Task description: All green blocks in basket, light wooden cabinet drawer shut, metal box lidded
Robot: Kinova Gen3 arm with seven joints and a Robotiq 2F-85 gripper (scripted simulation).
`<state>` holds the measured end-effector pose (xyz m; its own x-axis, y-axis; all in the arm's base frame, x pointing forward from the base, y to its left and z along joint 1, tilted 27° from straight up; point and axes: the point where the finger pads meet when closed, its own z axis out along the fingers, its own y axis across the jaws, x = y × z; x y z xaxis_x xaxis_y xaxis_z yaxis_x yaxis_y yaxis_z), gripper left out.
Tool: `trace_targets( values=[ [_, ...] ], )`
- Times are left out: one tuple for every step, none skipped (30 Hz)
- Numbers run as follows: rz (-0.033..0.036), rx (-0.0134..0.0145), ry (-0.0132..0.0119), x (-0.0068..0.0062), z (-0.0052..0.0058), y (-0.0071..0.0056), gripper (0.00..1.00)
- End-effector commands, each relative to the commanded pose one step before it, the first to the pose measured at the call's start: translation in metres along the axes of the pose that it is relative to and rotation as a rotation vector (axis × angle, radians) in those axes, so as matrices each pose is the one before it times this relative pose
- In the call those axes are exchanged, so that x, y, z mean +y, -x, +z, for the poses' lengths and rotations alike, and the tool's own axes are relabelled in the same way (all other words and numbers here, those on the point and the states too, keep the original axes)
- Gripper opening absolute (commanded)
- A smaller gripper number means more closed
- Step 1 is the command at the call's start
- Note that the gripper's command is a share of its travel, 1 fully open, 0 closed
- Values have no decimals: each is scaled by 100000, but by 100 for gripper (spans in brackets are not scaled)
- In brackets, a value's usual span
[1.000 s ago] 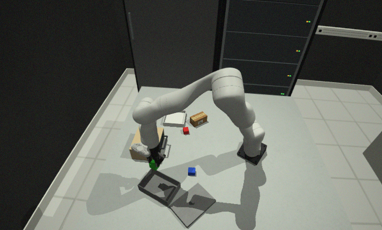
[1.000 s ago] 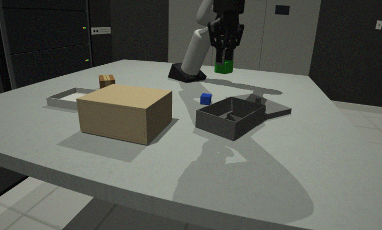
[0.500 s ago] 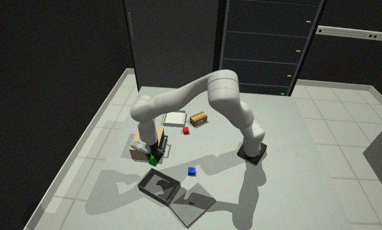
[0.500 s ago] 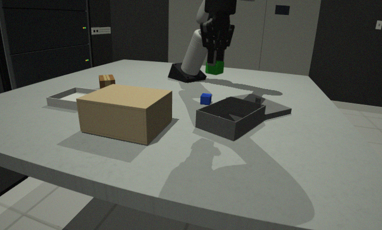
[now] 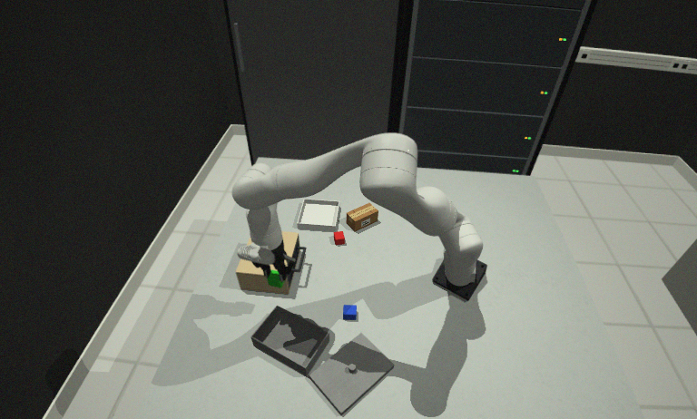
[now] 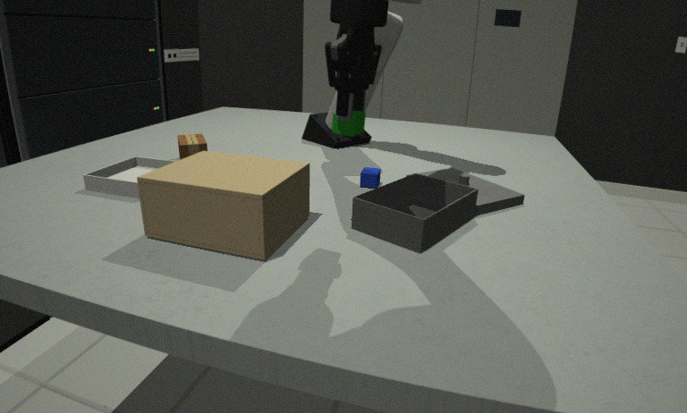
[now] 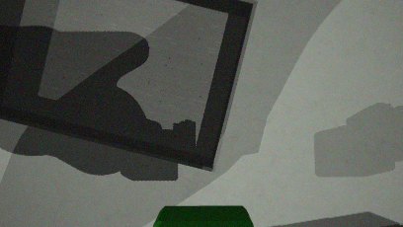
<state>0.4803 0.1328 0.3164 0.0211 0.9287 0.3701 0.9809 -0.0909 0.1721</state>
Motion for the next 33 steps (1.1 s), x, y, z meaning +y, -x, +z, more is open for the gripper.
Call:
trace_targets(
  values=[
    [-3714, -465, -853, 1325, 273, 2549, 10],
    [-1732, -182, -86, 273, 57, 598, 10],
    [-1769, -168, -112, 255, 57, 621, 10],
    [-1803, -161, -101, 246, 57, 646, 10],
    [-1836, -150, -103, 231, 58, 669, 10],
    [0, 0, 0, 0, 0, 0, 10],
    [0, 0, 0, 0, 0, 0, 10],
    [-1866, -507, 894, 526, 56, 803, 10],
    [-1895, 82, -656, 23, 62, 649, 10],
    [-1919, 85, -562, 32, 59, 672, 10],
    [-1942, -92, -116, 149, 57, 749, 10],
    [-1962, -81, -107, 127, 56, 767, 10],
    [-1980, -117, -15, 130, 56, 798, 10],
    [-1996, -57, -92, 77, 55, 798, 10],
    [-2009, 12, -168, 24, 54, 793, 10],
    [-2020, 35, -164, -6, 53, 800, 10],
    [-2028, 15, -104, -19, 51, 818, 10],
    [-2033, -1, -57, -38, 49, 833, 10],
    [-2036, 15, -51, -70, 47, 835, 10],
    [-2036, 51, -64, -108, 46, 829, 10],
    [-2034, 79, -65, -143, 44, 822, 10],
    [-2030, 86, -46, -172, 41, 820, 10],
    [0, 0, 0, 0, 0, 0, 10],
    [0, 0, 0, 0, 0, 0, 10],
    [-2022, -833, 729, 37, 37, 1101, 10],
    [-2012, 518, -350, -337, 42, 678, 10],
    [-2000, 513, -292, -352, 37, 671, 10],
    [-1986, 258, -74, -316, 32, 740, 10],
    [-1968, 17, 101, -292, 29, 801, 10],
    [-1949, -1, 123, -315, 27, 792, 10],
    [-1927, 144, 58, -364, 25, 730, 10],
    [-1902, 255, 24, -402, 22, 676, 10],
    [-1876, 233, 56, -417, 19, 661, 10]
  ],
)
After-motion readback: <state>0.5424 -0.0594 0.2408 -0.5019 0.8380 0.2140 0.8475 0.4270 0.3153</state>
